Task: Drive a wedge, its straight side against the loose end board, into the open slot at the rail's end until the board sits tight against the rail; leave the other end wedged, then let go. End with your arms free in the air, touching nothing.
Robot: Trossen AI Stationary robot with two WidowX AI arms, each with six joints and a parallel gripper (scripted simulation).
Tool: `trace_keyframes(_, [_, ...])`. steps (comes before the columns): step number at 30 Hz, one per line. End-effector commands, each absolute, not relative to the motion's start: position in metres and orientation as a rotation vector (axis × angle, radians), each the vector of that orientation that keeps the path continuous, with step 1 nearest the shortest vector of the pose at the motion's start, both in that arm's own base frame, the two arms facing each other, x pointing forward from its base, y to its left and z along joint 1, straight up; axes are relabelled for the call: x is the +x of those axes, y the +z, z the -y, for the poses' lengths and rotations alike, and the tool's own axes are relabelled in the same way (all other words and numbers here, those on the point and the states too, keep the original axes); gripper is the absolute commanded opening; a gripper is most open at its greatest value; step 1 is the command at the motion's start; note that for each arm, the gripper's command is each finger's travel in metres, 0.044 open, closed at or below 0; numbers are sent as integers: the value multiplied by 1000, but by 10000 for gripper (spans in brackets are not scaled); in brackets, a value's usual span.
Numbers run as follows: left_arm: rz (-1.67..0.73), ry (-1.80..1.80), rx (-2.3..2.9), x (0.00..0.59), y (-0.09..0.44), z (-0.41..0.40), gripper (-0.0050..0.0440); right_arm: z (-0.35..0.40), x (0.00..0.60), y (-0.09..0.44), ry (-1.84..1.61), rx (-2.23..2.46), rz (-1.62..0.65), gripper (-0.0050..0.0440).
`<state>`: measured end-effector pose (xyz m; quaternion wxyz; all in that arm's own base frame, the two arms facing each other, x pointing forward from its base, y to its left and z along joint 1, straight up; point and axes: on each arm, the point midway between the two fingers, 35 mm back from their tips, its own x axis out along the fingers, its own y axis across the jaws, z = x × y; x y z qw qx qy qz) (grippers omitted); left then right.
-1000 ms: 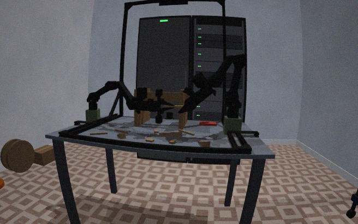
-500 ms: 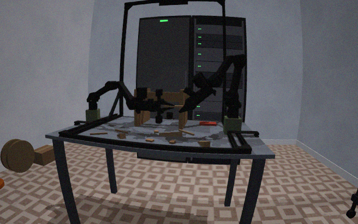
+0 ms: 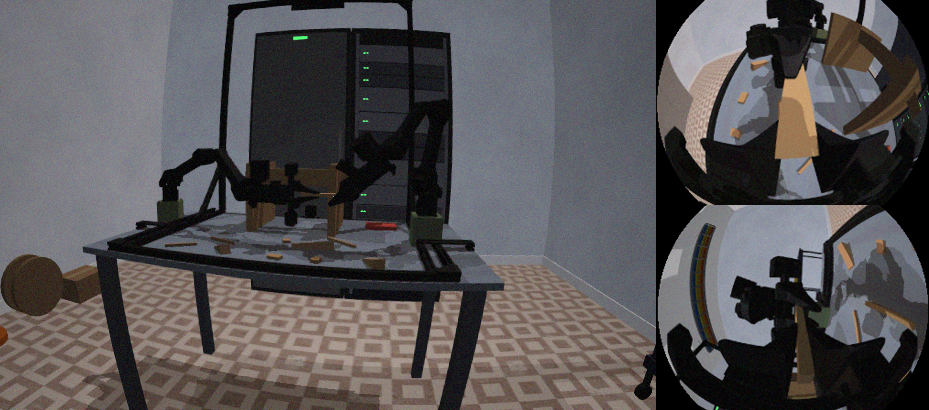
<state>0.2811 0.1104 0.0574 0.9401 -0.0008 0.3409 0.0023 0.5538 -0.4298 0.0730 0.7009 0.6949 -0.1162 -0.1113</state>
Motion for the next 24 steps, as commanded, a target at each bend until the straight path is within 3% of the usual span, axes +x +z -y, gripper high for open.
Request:
trace_keyframes(1, [-696,7,1,281,58,-111,67,428,555,74,-240,1547,254,0])
trace_keyframes(4, [-696,7,1,281,58,-111,0,428,555,74,-240,1547,254,72])
trace_keyframes(9, [-696,7,1,281,58,-111,0,428,555,74,-240,1547,254,192])
trace_keyframes(24, [-696,7,1,281,58,-111,0,424,532,71,-243,1549,253,196])
